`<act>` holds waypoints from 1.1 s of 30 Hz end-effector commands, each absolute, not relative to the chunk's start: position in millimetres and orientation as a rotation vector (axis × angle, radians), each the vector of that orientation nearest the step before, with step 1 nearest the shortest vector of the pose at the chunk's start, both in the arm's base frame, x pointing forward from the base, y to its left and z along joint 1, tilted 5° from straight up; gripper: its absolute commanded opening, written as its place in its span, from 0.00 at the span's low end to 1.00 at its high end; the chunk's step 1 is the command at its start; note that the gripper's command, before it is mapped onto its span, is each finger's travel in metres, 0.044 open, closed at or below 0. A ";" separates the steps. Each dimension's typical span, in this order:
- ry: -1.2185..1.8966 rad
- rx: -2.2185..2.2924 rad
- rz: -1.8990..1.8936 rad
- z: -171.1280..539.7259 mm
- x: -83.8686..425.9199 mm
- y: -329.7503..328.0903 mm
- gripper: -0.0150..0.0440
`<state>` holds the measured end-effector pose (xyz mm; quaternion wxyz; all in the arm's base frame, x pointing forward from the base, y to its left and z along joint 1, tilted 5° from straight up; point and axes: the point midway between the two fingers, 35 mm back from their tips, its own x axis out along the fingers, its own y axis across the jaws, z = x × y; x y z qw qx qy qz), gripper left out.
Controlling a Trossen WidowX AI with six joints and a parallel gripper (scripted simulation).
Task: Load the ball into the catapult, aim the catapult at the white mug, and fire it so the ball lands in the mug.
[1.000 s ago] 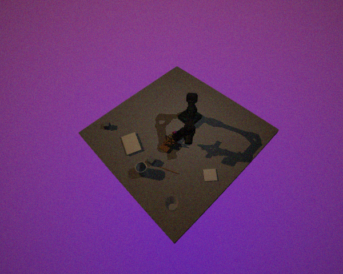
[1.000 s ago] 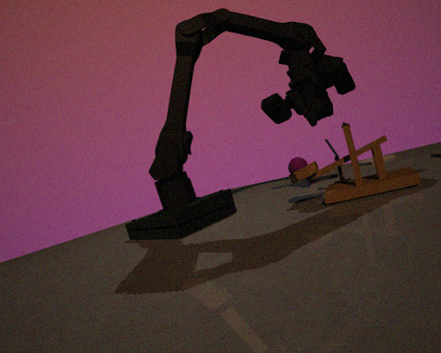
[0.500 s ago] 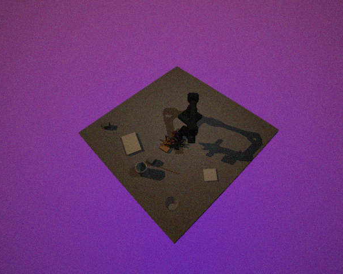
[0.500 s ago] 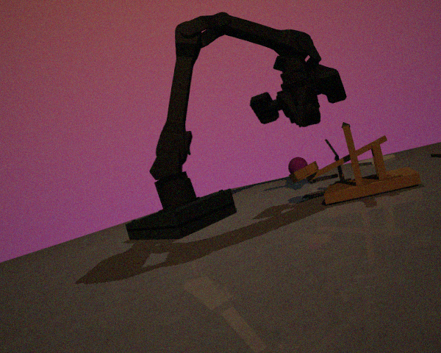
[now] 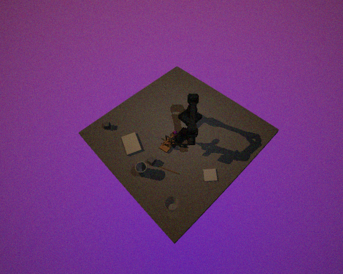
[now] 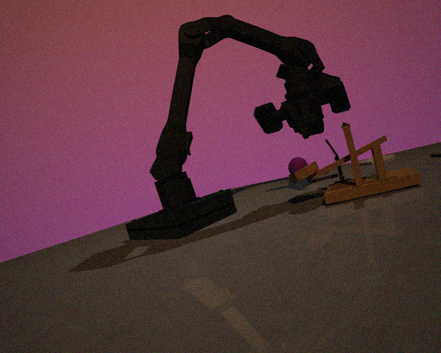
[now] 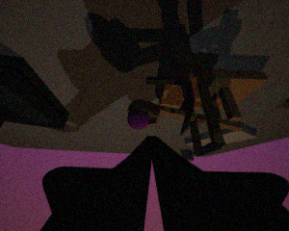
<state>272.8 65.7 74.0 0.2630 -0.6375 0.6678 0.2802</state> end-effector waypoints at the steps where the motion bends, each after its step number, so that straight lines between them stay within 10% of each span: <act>1: 1.818 -1.735 0.765 64.2 272.0 65.0 0.25; 33: 1.818 -1.735 0.767 12.2 266.0 62.9 0.25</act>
